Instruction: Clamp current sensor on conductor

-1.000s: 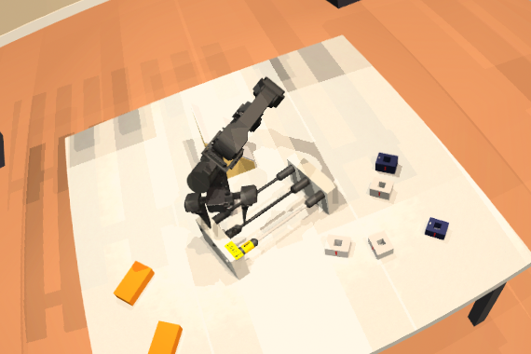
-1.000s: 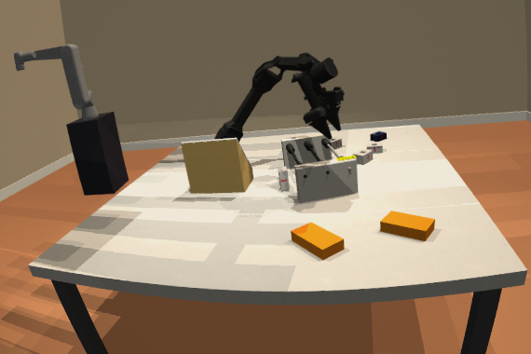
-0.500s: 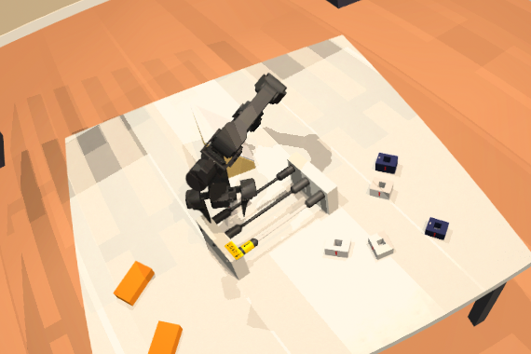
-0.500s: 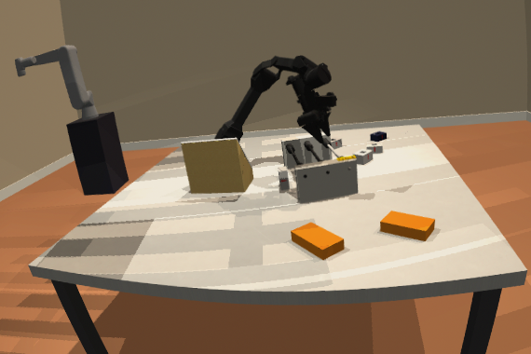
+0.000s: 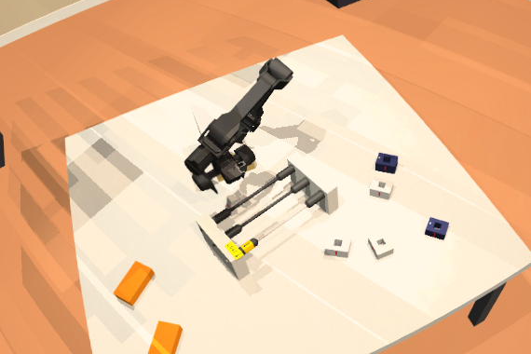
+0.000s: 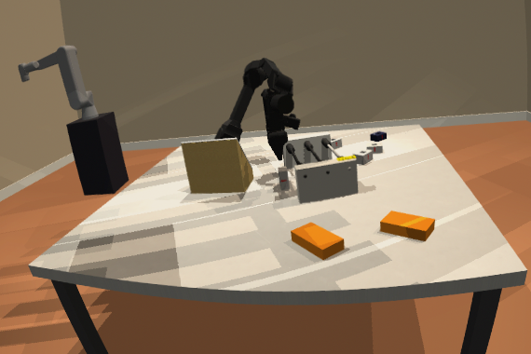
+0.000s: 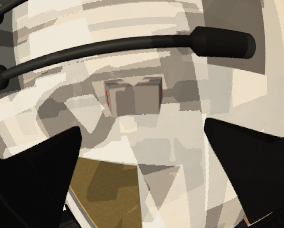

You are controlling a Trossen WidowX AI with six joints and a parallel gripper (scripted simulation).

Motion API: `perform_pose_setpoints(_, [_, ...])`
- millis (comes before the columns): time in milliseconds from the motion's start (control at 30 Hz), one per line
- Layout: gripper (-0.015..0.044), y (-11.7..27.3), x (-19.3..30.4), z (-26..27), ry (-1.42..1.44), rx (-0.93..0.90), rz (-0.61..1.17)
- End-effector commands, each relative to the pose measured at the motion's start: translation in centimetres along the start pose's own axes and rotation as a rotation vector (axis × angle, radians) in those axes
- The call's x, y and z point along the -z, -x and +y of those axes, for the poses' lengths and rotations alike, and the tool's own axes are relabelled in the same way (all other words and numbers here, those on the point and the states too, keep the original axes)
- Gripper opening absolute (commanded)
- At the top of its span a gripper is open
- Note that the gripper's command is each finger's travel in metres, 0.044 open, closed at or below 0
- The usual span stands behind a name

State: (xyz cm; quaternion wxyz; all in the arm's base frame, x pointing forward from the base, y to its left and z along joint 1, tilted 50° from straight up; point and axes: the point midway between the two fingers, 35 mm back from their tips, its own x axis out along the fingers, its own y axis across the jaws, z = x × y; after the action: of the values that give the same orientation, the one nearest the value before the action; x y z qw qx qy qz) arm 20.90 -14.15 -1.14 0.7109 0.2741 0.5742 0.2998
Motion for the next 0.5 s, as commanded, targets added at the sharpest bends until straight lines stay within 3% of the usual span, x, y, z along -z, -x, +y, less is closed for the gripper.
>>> perform_pose_setpoints(0, [0.044, -0.2, 0.3, 0.1, 0.016, 0.001, 0.008])
perform_pose_setpoints(467, [0.044, -2.5, 0.2, 0.0, 0.016, 0.001, 0.008])
